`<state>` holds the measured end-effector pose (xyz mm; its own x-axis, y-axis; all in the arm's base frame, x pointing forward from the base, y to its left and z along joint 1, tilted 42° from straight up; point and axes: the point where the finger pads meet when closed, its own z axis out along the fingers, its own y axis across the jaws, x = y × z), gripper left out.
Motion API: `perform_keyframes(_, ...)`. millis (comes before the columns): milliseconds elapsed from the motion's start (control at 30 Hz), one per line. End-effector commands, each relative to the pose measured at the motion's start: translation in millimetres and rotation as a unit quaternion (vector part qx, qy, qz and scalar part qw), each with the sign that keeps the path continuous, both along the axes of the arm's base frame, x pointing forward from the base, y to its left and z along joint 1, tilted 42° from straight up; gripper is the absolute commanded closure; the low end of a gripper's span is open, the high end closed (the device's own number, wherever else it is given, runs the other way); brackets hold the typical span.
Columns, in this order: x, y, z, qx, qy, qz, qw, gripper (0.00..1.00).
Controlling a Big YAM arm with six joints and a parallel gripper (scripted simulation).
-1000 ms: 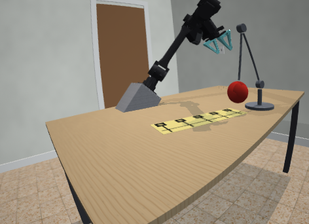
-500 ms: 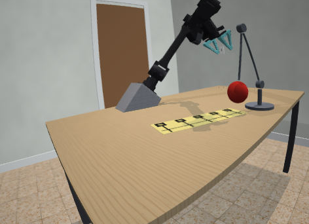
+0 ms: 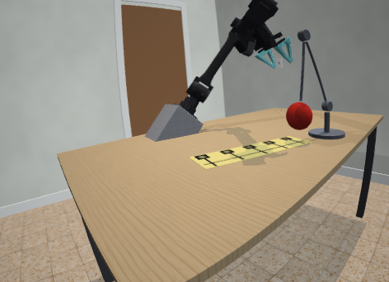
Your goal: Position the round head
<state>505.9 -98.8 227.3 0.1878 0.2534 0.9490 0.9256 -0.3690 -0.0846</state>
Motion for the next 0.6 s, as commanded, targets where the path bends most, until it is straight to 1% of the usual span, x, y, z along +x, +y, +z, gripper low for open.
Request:
perform_keyframes(0, 4.9, -14.8, 27.0, 0.032, -0.006, 0.064, 0.997, 0.0)
perform_keyframes(100, 5.2, -15.7, 28.7, 0.032, -0.006, 0.064, 0.997, 0.0)
perform_keyframes(567, 5.8, -17.2, 31.6, 0.001, -0.001, 0.001, 1.0, 0.0)
